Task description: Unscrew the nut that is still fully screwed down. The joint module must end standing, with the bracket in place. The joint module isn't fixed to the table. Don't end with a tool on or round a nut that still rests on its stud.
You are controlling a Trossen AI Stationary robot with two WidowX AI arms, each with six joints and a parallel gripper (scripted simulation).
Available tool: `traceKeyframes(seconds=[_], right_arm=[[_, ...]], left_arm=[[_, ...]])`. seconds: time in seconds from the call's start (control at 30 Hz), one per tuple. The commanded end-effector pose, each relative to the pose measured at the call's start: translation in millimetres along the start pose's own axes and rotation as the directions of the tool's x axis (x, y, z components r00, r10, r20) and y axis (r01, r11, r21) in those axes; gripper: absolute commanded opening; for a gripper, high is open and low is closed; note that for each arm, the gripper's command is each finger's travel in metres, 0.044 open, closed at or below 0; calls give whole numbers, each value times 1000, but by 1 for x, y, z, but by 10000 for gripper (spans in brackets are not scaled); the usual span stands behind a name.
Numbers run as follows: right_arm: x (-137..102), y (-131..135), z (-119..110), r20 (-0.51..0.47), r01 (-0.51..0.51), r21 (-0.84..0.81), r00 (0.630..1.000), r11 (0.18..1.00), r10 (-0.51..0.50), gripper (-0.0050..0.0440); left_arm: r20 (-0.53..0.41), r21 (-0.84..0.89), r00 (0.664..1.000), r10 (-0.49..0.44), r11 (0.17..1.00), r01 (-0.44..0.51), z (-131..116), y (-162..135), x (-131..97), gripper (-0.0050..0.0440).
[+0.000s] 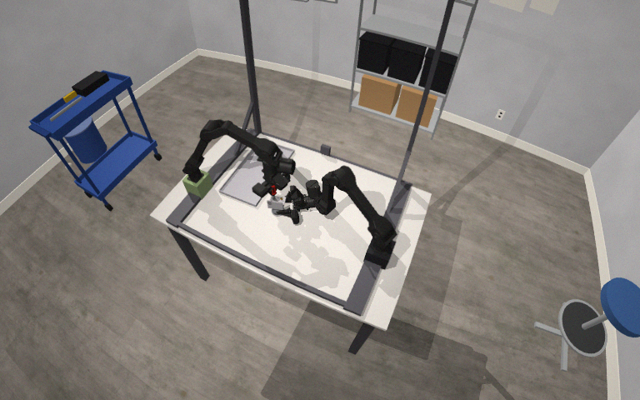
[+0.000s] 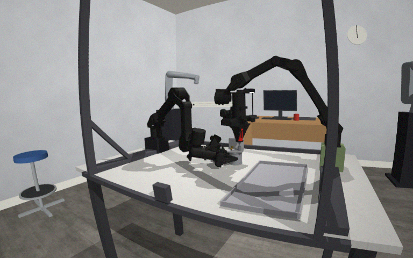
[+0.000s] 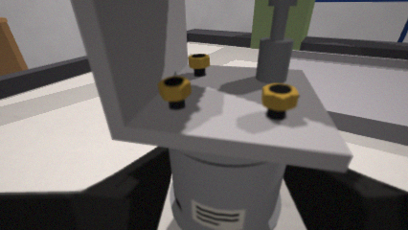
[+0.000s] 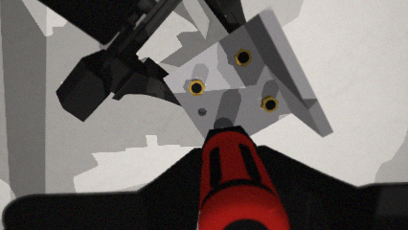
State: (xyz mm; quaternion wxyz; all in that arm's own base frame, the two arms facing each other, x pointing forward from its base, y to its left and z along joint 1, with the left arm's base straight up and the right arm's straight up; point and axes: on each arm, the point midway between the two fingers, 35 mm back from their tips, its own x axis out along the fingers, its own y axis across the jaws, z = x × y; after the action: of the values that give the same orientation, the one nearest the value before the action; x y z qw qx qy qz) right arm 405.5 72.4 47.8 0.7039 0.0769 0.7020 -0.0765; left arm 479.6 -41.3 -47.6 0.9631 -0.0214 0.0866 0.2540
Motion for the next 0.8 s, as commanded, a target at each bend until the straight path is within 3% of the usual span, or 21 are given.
traceKeyframes(seconds=[0.0, 0.27, 0.43, 0.77], right_arm=[[-9, 2, 2, 17, -10, -141, 1000, 990, 13, 130], [-7, 3, 2, 14, -3, -450, 1000, 893, 11, 130], [-7, 2, 2, 14, -3, -450, 1000, 893, 11, 130], [-7, 3, 2, 13, 4, -767, 1000, 641, 8, 130]], left_arm=[[27, -27, 1000, -2, 1000, 3, 16, -4, 3, 245], [27, -27, 1000, -2, 1000, 3, 16, -4, 3, 245], [27, -27, 1000, -2, 1000, 3, 16, -4, 3, 245], [27, -27, 1000, -2, 1000, 3, 16, -4, 3, 245]])
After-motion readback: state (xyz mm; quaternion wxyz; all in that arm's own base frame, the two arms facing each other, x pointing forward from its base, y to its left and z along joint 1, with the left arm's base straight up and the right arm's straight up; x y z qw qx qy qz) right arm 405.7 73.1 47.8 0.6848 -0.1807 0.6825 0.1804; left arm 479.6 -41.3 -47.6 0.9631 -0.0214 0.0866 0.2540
